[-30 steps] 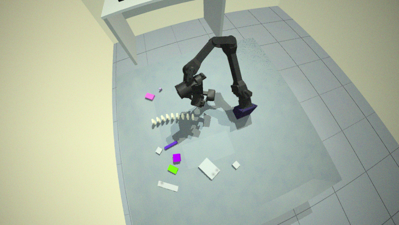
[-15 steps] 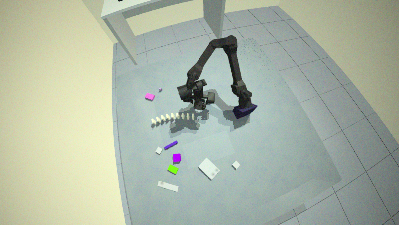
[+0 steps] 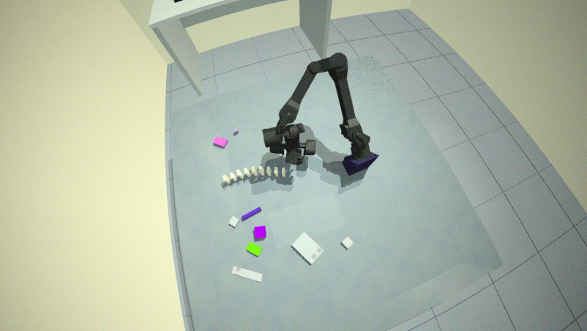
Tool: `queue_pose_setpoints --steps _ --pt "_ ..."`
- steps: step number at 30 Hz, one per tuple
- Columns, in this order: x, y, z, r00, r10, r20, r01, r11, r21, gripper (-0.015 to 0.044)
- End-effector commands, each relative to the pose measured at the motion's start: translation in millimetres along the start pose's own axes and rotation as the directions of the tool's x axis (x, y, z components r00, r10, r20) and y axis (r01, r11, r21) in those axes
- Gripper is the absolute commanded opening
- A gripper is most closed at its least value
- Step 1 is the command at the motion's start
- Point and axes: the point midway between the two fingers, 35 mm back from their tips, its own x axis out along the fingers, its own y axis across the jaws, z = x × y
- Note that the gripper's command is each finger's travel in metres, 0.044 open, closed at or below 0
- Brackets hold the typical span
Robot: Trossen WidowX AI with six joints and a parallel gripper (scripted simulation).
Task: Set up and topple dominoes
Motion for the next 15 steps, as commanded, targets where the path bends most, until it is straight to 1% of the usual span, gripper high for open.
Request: queue_pose_setpoints --steps 1,7,15 --pt "6.6 1.6 -0.3 1.000 0.004 -0.004 -0.004 1.000 -0.006 0.0440" --pt "6.8 1.7 -0.3 1.000 0.004 -0.004 -0.004 1.000 -0.006 0.0440" --pt "6.8 1.7 -0.3 1.000 0.004 -0.004 -0.004 1.000 -0.006 0.0230"
